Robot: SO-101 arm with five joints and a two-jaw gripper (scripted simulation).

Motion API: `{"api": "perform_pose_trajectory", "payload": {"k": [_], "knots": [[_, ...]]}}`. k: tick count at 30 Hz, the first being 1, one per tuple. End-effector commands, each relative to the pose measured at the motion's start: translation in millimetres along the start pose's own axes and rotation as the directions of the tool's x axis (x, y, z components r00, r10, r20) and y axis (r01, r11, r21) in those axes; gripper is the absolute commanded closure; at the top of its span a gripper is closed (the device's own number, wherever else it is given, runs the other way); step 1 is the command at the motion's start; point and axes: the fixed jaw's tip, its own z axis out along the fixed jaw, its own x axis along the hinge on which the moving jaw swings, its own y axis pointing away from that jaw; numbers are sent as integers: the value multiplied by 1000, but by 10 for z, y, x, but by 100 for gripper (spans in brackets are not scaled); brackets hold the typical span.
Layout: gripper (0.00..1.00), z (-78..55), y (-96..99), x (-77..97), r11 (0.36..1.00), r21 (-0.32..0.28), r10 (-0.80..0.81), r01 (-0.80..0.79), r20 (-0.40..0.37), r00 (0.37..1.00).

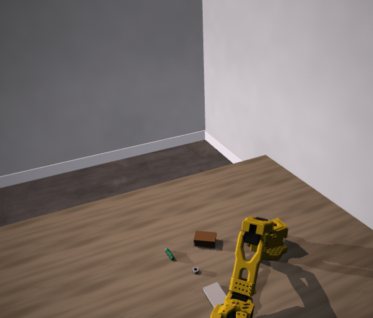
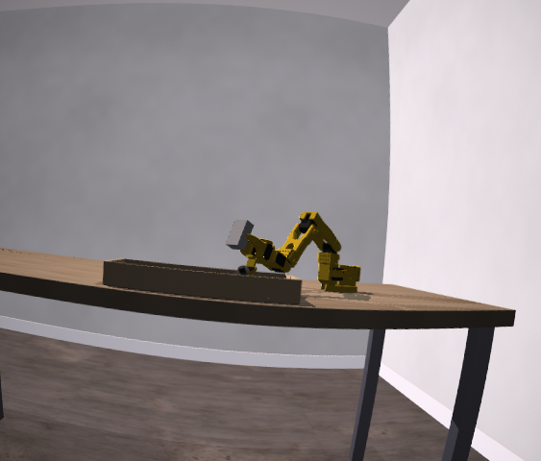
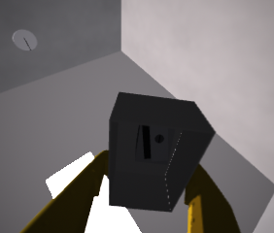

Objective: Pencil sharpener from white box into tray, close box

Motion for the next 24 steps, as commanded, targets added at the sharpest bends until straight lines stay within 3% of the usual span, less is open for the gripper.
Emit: {"api": "perform_pose_trajectory", "payload": {"k": [1, 24], "knots": [[79, 87, 25, 205, 1000, -5, 7, -8, -93, 996], [79, 100, 25, 240, 1000, -5, 8, -9, -125, 992]]}}
